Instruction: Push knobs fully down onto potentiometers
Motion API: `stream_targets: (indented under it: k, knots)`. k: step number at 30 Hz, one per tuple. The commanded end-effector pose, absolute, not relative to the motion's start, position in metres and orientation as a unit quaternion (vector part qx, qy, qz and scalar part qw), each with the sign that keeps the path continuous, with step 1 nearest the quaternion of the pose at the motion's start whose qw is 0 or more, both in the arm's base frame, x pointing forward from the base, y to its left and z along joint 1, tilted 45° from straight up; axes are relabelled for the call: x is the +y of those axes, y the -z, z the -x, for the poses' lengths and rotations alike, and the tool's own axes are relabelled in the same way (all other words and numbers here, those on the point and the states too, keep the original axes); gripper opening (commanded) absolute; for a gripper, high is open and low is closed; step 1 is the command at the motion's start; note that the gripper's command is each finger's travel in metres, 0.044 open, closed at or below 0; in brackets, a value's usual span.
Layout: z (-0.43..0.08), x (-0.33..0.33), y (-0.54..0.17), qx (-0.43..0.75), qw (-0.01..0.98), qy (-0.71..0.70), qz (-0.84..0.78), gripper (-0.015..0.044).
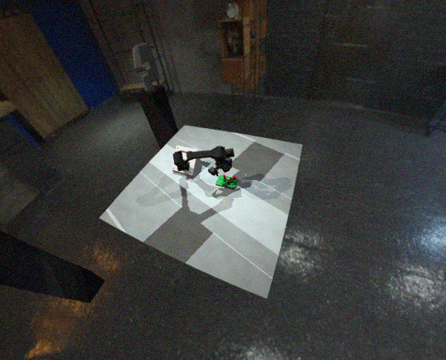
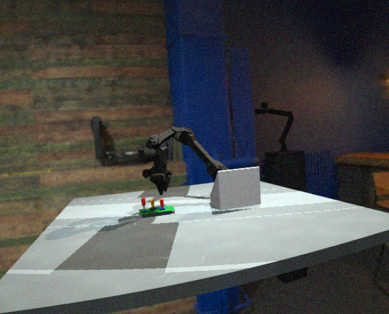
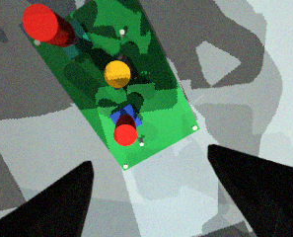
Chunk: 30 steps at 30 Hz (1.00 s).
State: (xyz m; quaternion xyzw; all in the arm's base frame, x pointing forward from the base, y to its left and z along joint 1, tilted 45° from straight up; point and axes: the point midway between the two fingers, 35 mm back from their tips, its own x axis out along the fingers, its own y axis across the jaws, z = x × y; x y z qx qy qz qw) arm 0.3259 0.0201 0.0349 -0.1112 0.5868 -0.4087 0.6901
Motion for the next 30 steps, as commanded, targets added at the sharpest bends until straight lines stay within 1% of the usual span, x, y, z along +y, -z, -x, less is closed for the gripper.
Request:
stream_targets:
  k: [1, 5, 7, 30]
  knots:
    - [-0.279, 0.030, -0.038, 0.588, 0.690, 0.407, 0.109, 0.0440]
    - [-0.232, 0.030, -0.039, 0.587, 0.689, 0.409, 0.111, 0.0440]
    - [-0.224, 0.030, -0.039, 0.587, 0.689, 0.410, 0.111, 0.0440]
    - [-0.224, 0.030, -0.039, 0.587, 0.689, 0.410, 0.111, 0.0440]
